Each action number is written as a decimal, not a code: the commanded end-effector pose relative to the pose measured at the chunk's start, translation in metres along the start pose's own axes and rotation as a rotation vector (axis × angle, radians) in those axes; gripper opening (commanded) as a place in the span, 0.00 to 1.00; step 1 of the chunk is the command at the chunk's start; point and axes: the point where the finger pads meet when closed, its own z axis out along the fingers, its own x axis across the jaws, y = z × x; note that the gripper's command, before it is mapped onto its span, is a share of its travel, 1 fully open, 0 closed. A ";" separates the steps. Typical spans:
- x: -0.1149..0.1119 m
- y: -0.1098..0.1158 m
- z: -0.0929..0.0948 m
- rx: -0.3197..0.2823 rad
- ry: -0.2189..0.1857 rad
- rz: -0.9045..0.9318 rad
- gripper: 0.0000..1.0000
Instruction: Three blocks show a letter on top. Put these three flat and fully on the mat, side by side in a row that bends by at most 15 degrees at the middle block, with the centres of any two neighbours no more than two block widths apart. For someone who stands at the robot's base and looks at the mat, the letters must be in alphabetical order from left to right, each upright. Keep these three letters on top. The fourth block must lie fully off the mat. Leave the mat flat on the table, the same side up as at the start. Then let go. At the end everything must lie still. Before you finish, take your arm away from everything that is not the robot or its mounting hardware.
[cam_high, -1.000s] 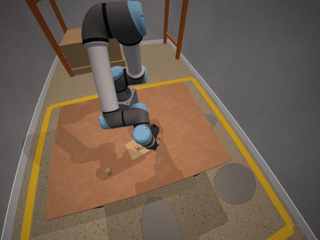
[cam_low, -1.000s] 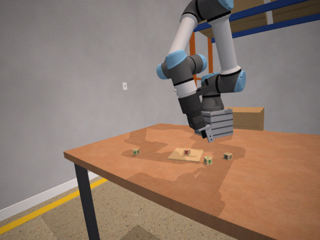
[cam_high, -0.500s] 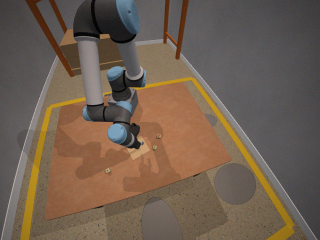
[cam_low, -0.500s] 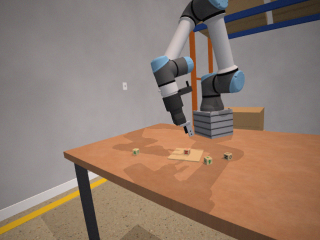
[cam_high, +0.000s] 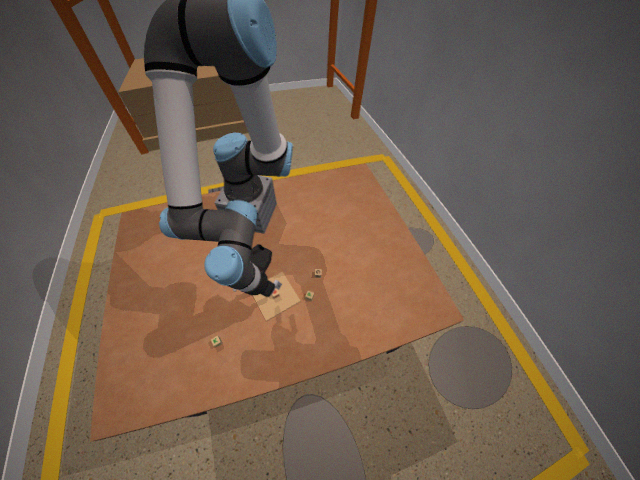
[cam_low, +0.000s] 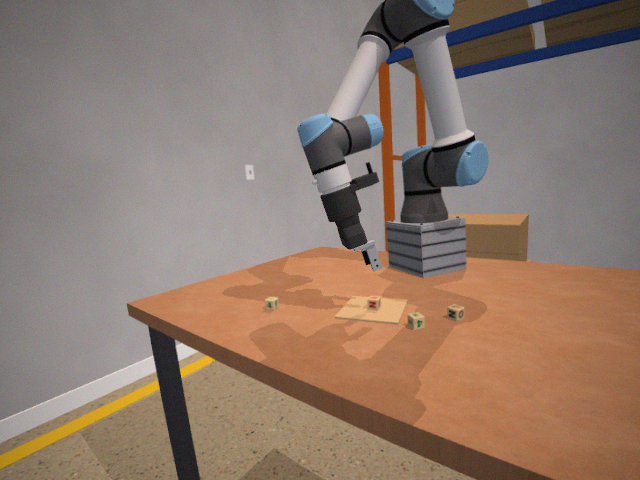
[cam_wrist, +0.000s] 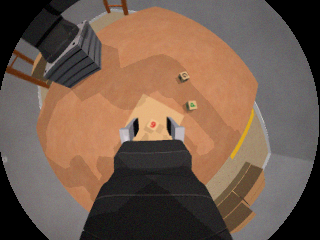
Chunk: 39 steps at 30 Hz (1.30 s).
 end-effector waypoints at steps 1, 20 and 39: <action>0.000 0.000 0.000 -0.001 0.001 0.000 1.00; 0.000 0.000 0.000 -0.001 0.001 0.000 1.00; 0.000 0.007 -0.003 -0.001 0.001 0.000 1.00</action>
